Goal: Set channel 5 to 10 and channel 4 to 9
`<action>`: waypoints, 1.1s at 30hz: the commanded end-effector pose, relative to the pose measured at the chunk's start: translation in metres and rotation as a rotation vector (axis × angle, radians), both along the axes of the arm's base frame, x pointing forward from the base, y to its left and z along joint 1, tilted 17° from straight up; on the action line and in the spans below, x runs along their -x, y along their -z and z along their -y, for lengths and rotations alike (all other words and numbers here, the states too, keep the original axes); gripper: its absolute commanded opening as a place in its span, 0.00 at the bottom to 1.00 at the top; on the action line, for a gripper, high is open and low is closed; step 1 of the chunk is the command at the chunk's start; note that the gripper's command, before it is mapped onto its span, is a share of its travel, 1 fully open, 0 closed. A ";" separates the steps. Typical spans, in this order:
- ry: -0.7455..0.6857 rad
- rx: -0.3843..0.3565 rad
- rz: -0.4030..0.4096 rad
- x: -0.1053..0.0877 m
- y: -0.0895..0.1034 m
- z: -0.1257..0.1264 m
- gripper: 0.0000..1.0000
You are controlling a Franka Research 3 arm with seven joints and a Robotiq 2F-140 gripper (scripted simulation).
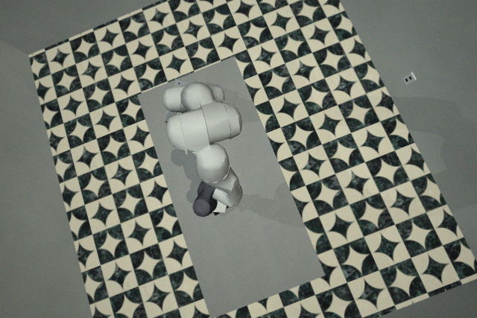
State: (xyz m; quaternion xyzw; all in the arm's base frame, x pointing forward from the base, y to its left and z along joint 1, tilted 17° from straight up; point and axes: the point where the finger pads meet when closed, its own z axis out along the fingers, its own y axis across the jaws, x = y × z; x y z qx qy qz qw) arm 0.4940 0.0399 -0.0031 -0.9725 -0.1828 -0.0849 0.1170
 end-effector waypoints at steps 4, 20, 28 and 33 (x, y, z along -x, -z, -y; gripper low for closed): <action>0.002 -0.001 -0.003 0.002 -0.012 0.003 0.00; 0.002 -0.001 -0.003 0.005 -0.031 0.009 0.00; 0.002 -0.001 -0.003 0.005 -0.031 0.009 0.00; 0.003 0.000 -0.004 0.025 -0.020 0.032 0.00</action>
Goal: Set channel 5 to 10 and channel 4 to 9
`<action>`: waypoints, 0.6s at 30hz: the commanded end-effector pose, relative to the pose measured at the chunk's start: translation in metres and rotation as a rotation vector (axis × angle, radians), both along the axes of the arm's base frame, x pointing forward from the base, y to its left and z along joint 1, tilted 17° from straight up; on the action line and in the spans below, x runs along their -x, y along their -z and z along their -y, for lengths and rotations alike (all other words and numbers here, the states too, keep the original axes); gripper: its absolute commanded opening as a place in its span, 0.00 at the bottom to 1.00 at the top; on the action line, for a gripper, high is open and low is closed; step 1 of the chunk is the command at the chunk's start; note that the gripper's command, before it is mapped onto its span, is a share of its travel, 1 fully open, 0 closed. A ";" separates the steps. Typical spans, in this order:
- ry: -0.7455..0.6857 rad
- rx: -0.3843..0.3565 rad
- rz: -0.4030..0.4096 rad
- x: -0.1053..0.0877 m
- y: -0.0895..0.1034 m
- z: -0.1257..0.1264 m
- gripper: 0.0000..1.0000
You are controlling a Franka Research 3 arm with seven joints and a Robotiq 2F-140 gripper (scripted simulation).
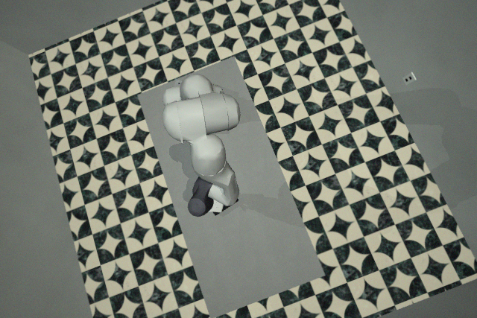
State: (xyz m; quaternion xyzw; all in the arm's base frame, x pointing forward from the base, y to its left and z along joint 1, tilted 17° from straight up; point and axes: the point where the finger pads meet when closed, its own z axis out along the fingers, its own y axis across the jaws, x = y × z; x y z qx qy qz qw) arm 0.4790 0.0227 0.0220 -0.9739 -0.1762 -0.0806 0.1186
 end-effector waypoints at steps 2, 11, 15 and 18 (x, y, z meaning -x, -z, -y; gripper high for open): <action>-0.009 0.003 0.007 0.014 0.007 0.018 0.00; -0.009 0.003 0.006 0.016 0.008 0.021 0.00; -0.009 0.003 0.006 0.016 0.008 0.021 0.00; -0.009 0.003 0.006 0.016 0.008 0.021 0.00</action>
